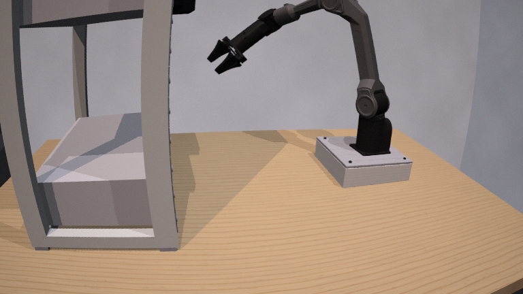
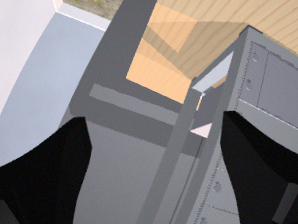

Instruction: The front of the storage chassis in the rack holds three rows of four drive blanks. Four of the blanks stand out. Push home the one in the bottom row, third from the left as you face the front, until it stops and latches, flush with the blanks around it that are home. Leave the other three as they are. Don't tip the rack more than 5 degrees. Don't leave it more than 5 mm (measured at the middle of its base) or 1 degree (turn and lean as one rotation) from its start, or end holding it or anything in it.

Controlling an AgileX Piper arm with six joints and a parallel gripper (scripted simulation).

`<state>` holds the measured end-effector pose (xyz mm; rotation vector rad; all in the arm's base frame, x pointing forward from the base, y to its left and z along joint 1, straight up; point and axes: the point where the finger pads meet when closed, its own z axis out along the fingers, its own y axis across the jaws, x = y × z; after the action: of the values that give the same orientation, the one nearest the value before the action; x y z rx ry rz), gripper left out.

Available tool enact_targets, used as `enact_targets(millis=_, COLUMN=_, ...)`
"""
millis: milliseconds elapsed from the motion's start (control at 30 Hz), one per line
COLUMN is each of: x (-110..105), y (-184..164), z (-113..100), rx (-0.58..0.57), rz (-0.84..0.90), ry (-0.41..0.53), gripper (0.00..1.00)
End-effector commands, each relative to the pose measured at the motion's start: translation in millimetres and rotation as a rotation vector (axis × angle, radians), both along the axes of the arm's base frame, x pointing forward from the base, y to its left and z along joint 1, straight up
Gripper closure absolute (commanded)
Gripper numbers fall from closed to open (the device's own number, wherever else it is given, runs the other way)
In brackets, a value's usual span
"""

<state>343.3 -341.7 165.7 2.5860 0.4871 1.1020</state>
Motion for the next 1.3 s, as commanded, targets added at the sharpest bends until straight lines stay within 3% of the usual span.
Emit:
enact_targets(millis=0, x=0.0, y=-0.1, z=0.8, rx=-0.002, rz=0.000, ry=-0.001, gripper=0.00)
enact_targets(millis=633, x=-4.0, y=-3.0, z=0.7, rx=-0.042, rz=0.005, ry=0.020, gripper=0.00)
enact_targets(millis=1267, x=-18.4, y=-13.6, z=2.0, rx=-0.186, rz=0.027, ry=0.095, gripper=0.00)
